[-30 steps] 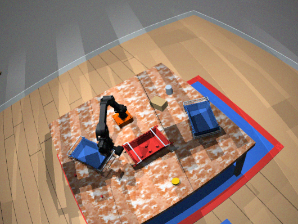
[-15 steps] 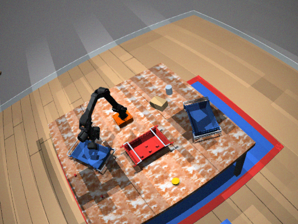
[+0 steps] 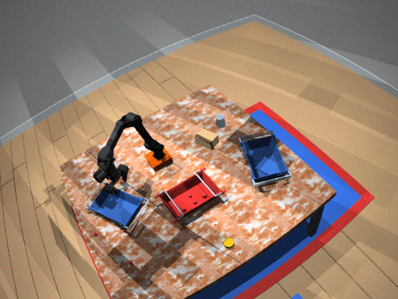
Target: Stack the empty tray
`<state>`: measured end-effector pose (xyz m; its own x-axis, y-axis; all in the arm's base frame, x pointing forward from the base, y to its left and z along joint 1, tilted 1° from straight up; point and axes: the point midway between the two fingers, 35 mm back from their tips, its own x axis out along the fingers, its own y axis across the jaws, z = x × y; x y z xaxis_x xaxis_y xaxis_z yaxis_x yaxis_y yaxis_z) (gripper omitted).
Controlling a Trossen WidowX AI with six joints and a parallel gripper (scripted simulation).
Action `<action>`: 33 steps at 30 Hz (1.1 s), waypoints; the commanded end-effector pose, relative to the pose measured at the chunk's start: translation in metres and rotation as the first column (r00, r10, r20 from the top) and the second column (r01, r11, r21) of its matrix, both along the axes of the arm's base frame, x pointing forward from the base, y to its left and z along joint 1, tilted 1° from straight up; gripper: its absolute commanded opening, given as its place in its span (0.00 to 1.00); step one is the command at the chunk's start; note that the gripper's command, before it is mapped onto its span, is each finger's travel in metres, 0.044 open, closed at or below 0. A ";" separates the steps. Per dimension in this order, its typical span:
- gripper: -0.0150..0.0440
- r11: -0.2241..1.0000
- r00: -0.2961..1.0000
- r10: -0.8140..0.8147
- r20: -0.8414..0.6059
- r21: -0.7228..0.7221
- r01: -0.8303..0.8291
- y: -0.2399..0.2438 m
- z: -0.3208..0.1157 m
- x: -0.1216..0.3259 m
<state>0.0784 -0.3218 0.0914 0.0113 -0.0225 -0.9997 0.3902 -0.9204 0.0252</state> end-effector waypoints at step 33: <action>0.73 1.000 1.000 -0.012 -0.002 0.001 0.012 -0.001 -0.083 0.000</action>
